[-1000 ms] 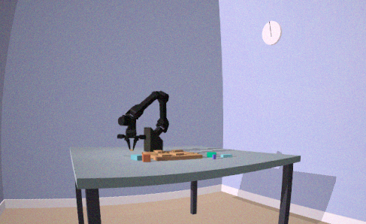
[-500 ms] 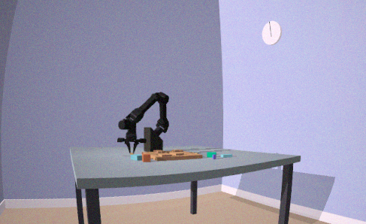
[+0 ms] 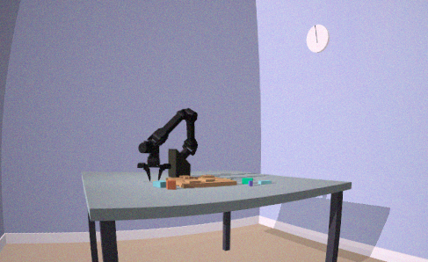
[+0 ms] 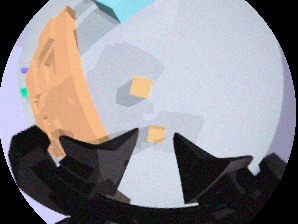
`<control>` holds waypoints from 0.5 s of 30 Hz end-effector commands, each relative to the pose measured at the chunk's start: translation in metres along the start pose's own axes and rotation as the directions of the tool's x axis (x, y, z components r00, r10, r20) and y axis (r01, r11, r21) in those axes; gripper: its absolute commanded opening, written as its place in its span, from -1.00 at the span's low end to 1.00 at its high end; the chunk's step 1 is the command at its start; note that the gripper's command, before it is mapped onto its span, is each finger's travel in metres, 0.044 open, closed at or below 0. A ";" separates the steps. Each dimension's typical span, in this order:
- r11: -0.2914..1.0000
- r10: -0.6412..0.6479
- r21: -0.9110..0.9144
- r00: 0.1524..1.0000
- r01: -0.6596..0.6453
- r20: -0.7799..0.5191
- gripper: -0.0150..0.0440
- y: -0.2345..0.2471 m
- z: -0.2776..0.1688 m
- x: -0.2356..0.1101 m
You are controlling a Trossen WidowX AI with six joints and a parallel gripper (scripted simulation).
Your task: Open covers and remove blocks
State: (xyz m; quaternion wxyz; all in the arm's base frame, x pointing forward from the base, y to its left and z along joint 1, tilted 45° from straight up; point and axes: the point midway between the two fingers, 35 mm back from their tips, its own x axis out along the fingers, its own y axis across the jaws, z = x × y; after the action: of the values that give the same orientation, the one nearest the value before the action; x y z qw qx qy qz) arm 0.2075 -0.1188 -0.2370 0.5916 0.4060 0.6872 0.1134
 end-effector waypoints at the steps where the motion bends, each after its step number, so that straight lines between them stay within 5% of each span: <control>1: 1.000 -0.001 -0.001 1.000 0.001 0.000 0.58 0.000 0.000 0.000; 6: 1.000 -0.001 -0.001 1.000 0.001 0.000 1.00 0.000 0.000 -0.002; 15: 1.000 -0.001 0.002 1.000 0.001 0.000 1.00 -0.001 0.002 -0.030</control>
State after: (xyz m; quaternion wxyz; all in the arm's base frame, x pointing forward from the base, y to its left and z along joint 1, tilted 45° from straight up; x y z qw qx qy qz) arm 0.2063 -0.1327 -0.2218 0.5883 0.4104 0.6876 0.1129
